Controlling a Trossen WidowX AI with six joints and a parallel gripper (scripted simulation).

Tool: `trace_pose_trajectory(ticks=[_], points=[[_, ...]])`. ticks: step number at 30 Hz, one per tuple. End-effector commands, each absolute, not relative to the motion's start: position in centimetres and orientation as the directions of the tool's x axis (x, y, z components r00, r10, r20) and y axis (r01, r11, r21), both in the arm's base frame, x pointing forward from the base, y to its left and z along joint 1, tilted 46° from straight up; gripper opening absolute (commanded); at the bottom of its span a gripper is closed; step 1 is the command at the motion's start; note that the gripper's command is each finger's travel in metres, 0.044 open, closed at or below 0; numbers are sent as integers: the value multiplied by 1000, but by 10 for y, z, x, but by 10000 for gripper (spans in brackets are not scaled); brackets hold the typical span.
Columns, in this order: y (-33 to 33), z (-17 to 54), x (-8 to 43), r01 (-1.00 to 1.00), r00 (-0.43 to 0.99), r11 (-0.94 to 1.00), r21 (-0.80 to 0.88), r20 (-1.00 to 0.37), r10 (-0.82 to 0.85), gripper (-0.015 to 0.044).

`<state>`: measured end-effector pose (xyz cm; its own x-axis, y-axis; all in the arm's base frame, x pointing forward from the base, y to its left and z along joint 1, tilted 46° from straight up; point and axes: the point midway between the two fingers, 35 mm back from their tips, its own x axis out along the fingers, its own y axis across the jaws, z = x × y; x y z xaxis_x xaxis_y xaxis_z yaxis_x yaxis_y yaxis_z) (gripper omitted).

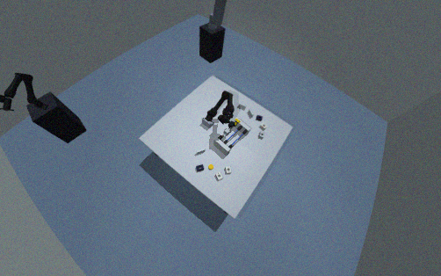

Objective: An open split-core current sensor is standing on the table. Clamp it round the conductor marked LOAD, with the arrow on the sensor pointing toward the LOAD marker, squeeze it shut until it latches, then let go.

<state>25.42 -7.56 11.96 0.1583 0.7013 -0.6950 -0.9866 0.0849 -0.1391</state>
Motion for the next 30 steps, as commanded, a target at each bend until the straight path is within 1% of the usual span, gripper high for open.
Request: trace_pose_trajectory(ticks=[1,4,6,9,13,17,22,24,30], points=[[-75,121,255,-986,162,84,-145,-692,703,440],[-75,121,255,-986,162,84,-145,-692,703,440],[-73,121,253,-988,152,111,-104,-708,690,440],[-62,129,249,-971,132,239,31,-762,635,440],[-48,140,242,-878,122,449,167,-828,548,440],[-36,150,234,-711,136,663,233,-880,455,440],[-24,163,224,-416,185,877,239,-923,339,440],[-19,168,220,-285,213,931,228,-932,294,440],[-12,178,212,-35,279,977,211,-936,212,440]])
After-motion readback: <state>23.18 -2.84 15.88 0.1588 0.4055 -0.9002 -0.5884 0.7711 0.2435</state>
